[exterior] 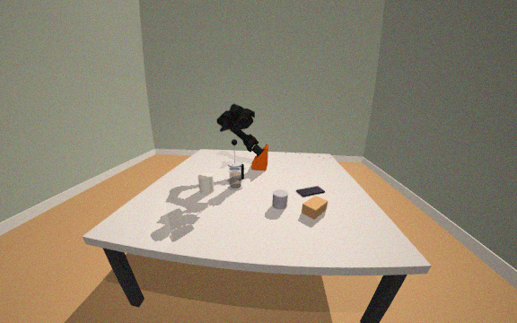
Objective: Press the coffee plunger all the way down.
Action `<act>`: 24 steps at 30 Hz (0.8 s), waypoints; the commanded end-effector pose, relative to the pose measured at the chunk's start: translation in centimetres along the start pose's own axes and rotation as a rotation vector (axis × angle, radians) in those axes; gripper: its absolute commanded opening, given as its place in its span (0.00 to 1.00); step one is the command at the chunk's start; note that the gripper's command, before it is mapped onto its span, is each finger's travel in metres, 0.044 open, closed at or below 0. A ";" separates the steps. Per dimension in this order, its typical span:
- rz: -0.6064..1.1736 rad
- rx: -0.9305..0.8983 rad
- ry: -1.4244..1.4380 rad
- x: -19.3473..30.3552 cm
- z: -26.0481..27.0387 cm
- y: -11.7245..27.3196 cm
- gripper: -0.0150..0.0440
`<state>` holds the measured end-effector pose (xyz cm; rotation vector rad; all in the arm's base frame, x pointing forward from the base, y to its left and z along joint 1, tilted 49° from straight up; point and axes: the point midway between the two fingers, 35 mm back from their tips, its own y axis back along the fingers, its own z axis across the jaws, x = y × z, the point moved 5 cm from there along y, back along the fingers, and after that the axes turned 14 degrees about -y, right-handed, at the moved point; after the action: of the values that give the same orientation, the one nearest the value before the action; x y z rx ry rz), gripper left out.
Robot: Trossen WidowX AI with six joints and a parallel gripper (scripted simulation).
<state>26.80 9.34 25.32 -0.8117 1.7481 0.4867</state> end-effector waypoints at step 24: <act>0.109 -0.165 0.219 4.6 1.1 2.7 1.00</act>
<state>25.63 12.86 21.19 -0.9534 1.9208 0.5895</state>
